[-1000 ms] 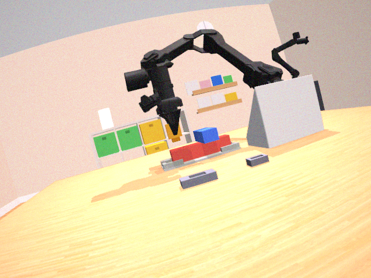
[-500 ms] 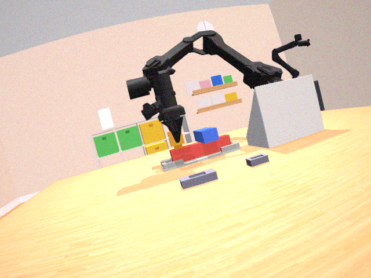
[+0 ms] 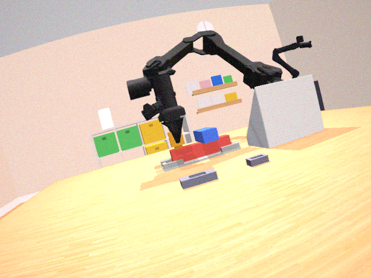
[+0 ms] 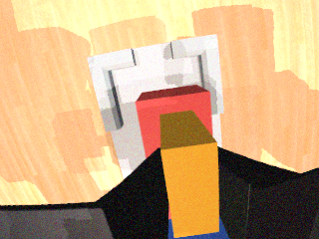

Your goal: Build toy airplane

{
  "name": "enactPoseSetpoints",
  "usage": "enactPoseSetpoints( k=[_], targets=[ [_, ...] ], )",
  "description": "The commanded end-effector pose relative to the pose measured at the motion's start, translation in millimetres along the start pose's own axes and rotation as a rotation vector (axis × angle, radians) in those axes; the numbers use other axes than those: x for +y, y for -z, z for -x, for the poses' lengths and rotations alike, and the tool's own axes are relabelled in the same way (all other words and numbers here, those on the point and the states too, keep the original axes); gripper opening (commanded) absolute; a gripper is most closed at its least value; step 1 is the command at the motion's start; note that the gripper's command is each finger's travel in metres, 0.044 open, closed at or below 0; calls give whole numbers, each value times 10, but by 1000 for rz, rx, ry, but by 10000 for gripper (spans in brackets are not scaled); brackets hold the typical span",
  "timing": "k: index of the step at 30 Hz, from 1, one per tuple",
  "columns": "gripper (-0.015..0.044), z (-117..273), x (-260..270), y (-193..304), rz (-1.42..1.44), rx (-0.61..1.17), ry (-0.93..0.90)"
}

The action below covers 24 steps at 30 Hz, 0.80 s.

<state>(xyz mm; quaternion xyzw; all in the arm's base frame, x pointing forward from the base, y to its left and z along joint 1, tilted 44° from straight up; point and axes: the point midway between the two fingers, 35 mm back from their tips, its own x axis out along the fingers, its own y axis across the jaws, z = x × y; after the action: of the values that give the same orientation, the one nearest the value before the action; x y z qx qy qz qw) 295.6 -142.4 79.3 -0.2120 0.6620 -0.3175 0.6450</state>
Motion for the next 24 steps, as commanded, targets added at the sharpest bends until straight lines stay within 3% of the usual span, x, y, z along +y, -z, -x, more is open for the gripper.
enactPoseSetpoints(
  k=[1,8,17,24],
  targets=[
    [79,1,-1,-1,-1,0,0],
    [260,1,-1,-1,-1,0,0],
    [260,25,1,-5,-1,0,0],
    [260,882,14,-7,5,1,1]
  ],
)
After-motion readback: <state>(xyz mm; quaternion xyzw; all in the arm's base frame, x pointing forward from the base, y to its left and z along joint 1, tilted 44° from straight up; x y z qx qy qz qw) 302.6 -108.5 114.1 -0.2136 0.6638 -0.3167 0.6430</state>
